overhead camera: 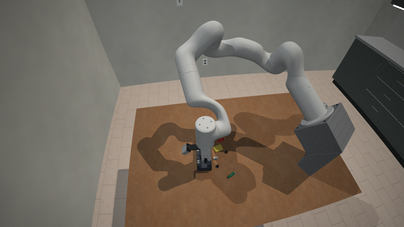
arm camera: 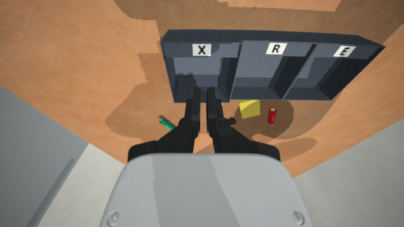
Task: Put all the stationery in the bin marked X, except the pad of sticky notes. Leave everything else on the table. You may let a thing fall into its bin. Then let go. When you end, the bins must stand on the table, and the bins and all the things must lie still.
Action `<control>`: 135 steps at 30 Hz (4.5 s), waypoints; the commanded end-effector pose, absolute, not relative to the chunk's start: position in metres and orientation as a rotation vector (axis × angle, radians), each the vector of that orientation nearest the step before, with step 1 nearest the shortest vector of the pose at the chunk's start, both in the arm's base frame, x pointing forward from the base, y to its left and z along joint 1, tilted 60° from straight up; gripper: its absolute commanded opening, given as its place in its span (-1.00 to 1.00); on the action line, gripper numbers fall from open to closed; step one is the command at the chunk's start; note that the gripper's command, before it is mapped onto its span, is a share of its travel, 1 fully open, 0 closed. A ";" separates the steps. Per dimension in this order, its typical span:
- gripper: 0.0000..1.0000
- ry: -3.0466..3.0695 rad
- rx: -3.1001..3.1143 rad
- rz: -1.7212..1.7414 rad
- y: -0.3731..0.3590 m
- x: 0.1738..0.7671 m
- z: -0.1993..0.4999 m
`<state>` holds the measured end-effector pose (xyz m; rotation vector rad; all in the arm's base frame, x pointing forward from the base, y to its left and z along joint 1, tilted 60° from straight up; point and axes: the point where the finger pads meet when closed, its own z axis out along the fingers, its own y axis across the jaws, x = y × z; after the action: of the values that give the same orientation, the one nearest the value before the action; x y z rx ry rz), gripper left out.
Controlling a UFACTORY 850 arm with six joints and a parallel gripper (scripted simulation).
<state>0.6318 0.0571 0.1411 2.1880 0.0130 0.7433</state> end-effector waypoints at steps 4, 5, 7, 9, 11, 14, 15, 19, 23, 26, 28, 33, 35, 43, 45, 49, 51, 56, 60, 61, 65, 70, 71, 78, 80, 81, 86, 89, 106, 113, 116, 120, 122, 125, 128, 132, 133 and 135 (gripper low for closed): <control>-0.85 0.013 2.188 0.745 0.076 0.618 0.155; -0.85 0.013 2.188 0.745 0.082 0.614 0.159; -0.85 0.013 2.188 0.745 0.093 0.606 0.167; -0.85 0.013 2.188 0.745 0.105 0.597 0.175; -0.85 0.013 2.188 0.745 0.117 0.588 0.184; -0.85 0.013 2.188 0.745 0.134 0.576 0.196; -0.85 0.013 2.188 0.745 0.140 0.571 0.201; -0.85 0.013 2.188 0.745 0.145 0.567 0.205; -0.85 0.013 2.188 0.745 0.145 0.567 0.205; -0.85 0.013 2.188 0.745 0.145 0.567 0.205; -0.85 0.013 2.188 0.745 0.145 0.567 0.205; -0.42 -0.014 2.192 0.758 0.109 0.568 0.183; -0.42 -0.014 2.192 0.758 0.102 0.569 0.179; -0.42 -0.013 2.192 0.758 0.052 0.570 0.150; -0.42 -0.013 2.192 0.758 0.038 0.570 0.141; -0.42 -0.013 2.192 0.758 0.018 0.569 0.130; -0.42 -0.013 2.192 0.758 0.017 0.568 0.130; -0.42 -0.013 2.192 0.758 0.018 0.568 0.130; -0.42 -0.013 2.192 0.758 0.018 0.569 0.130; -0.42 -0.013 2.192 0.758 0.018 0.569 0.130; -0.42 -0.013 2.192 0.758 0.019 0.570 0.130; -0.42 -0.013 2.192 0.758 0.019 0.570 0.130; -0.42 -0.013 2.192 0.758 0.019 0.571 0.130; -0.42 -0.013 2.192 0.758 0.019 0.571 0.130; -0.42 -0.013 2.192 0.758 0.019 0.571 0.130; -0.42 -0.013 2.192 0.758 0.019 0.571 0.130; -0.42 -0.013 2.192 0.758 0.019 0.571 0.130; -0.42 -0.013 2.192 0.758 0.020 0.571 0.130; -0.42 -0.013 2.192 0.758 -0.005 0.590 0.112; -0.42 -0.013 2.192 0.758 -0.021 0.602 0.101; -0.42 -0.013 2.192 0.758 -0.021 0.602 0.101; -0.42 -0.013 2.192 0.758 -0.022 0.602 0.100; -0.42 -0.013 2.192 0.758 -0.023 0.603 0.100; -0.42 -0.013 2.192 0.758 -0.026 0.605 0.098; -0.42 -0.013 2.192 0.758 -0.029 0.607 0.096; -0.42 -0.013 2.192 0.758 -0.030 0.607 0.095; -0.42 -0.013 2.192 0.758 -0.030 0.608 0.095; -0.42 -0.013 2.192 0.758 -0.030 0.608 0.095</control>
<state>0.6071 -0.0300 0.0949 2.1917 -0.0138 0.7569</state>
